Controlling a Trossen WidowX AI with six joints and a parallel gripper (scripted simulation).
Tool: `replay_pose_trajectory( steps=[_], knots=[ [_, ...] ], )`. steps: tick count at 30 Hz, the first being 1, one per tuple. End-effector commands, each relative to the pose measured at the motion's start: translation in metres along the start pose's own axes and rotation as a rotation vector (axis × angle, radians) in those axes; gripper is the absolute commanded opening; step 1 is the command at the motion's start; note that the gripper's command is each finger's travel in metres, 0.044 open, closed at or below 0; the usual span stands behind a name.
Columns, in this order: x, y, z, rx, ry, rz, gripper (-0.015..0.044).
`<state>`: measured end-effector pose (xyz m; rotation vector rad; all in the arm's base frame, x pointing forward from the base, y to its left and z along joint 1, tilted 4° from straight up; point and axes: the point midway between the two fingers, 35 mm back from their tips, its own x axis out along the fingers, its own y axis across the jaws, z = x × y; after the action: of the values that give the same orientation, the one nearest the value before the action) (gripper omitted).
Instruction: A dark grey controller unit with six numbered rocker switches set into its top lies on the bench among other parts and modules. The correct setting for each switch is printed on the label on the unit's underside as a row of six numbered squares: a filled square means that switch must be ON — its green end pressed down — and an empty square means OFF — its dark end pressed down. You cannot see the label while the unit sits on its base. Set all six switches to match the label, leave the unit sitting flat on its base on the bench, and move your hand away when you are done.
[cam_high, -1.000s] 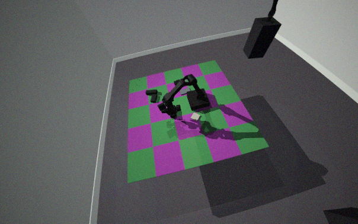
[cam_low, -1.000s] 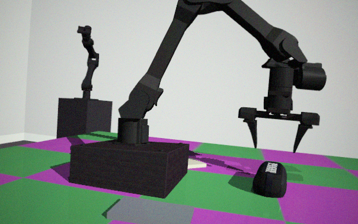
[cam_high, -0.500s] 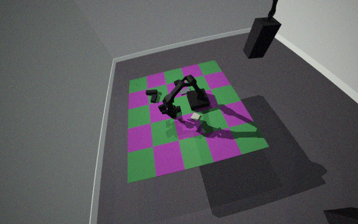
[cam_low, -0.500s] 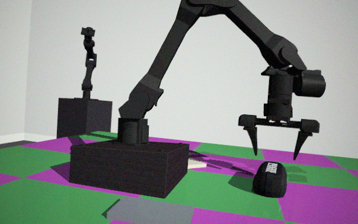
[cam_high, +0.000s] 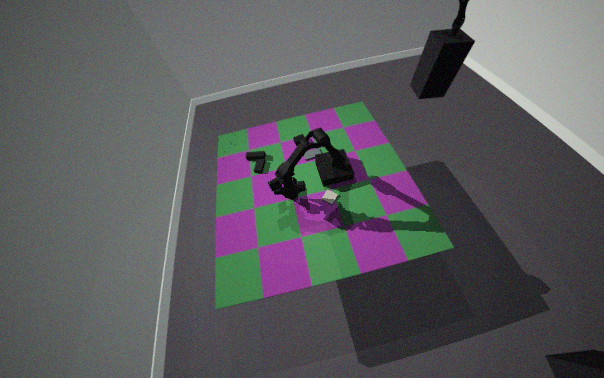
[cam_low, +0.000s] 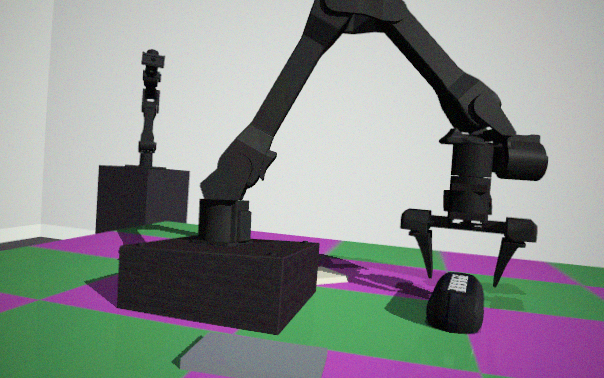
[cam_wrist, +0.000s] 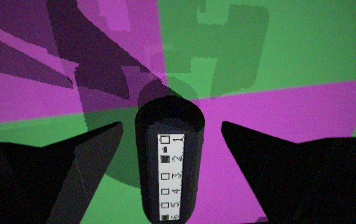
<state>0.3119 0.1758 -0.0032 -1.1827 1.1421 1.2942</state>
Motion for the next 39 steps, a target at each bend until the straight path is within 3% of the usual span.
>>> replay_pose_trajectory(
  steps=[1,6,11,39],
  knots=[
    [0.010,0.002,-0.002,0.005,0.009,0.008,0.0440],
    [0.016,0.002,-0.002,0.005,0.009,0.008,0.0440],
    [0.016,0.002,-0.002,0.005,0.009,0.008,0.0325],
    [0.006,0.002,-0.005,0.005,0.009,0.008,0.0335]
  ],
)
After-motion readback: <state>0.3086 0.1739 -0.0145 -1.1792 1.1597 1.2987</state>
